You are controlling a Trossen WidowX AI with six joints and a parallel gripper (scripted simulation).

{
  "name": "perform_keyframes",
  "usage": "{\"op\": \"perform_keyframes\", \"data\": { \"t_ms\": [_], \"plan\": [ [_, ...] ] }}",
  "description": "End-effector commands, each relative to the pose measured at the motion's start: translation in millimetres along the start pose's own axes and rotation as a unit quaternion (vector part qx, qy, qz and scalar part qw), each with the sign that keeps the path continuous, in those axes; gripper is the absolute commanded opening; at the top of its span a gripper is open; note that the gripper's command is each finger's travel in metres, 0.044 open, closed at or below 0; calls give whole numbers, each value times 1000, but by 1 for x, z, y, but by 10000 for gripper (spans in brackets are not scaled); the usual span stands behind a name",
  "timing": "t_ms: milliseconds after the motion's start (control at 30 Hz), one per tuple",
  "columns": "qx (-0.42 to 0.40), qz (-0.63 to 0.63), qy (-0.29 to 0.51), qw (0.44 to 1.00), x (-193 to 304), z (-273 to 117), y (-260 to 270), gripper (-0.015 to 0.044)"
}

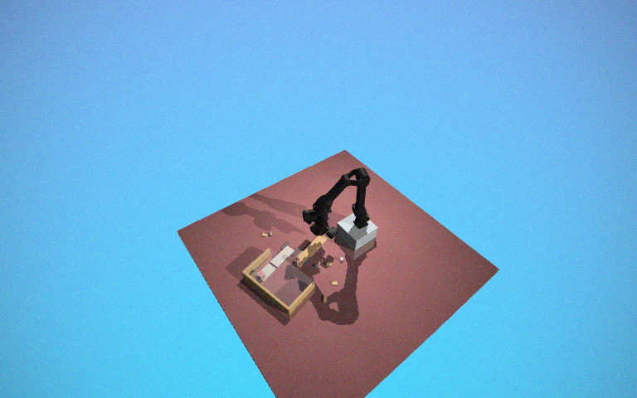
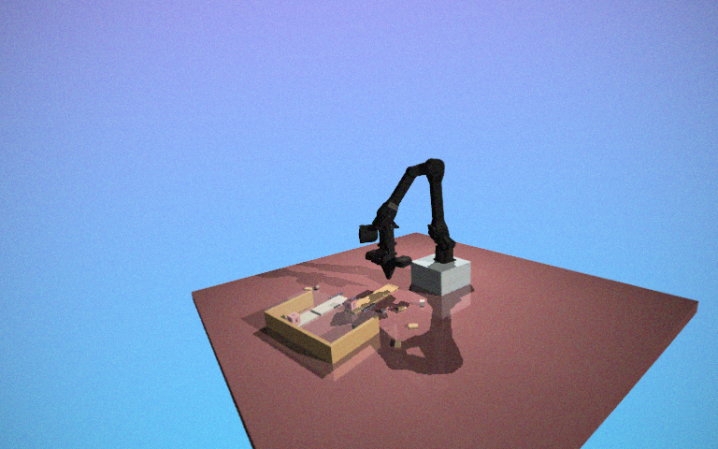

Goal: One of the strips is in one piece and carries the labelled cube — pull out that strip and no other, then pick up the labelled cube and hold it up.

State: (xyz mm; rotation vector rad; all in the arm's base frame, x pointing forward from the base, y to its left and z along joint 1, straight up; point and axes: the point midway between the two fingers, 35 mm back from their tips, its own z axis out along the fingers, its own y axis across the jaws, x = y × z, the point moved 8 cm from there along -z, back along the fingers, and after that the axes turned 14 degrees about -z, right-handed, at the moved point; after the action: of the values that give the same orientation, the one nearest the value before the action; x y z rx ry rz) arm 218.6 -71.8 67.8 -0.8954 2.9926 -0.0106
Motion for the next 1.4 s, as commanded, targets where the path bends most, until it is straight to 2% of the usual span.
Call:
{"op": "perform_keyframes", "data": {
  "t_ms": [0,67,467,1367],
  "plan": [
    [-1,-50,2,999,-12,-2,-3,79],
    [-1,-81,1,997,-22,-3,-5,131],
    [0,-83,0,997,-60,-5,-14,440],
    [1,-83,-3,997,-149,-16,-38,440]
  ]
}}
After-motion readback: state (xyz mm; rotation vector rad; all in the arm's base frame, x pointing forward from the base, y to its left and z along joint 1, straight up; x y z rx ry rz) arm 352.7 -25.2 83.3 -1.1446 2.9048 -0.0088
